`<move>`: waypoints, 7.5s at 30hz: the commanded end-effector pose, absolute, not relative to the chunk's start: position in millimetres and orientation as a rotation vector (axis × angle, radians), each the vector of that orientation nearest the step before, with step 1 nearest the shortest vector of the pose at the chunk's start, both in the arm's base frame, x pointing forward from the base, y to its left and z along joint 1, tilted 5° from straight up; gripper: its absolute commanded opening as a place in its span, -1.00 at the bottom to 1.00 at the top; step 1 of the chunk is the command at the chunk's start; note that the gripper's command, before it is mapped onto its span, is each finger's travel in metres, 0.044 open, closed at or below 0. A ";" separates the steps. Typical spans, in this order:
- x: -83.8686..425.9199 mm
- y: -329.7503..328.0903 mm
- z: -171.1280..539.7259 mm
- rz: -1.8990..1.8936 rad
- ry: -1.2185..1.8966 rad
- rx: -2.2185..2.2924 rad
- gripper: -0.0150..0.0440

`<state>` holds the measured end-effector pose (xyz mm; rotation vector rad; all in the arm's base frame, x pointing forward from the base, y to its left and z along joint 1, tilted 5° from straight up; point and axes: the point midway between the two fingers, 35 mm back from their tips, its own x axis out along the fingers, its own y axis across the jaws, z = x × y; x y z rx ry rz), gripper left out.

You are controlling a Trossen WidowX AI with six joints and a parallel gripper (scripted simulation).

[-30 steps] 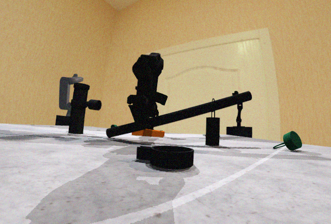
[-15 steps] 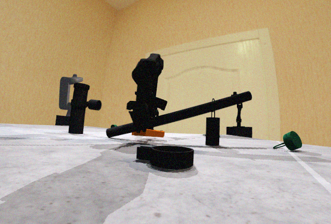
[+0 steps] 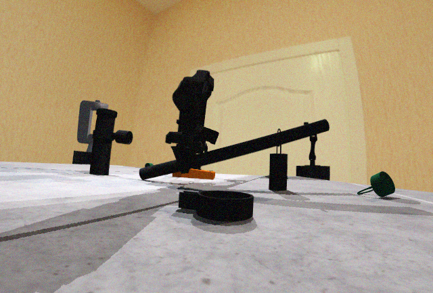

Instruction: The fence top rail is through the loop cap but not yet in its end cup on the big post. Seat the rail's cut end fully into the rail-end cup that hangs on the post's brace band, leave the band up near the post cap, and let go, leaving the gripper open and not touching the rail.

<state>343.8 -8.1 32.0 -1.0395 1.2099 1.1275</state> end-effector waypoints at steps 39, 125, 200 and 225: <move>340.9 -37.4 95.4 1.044 1.411 -1.200 -0.49; 338.8 -57.6 96.7 1.070 1.414 -1.183 -0.49; 338.6 -61.5 99.5 1.079 1.416 -1.183 -0.49; 336.2 -79.1 100.9 1.078 1.417 -1.184 -0.49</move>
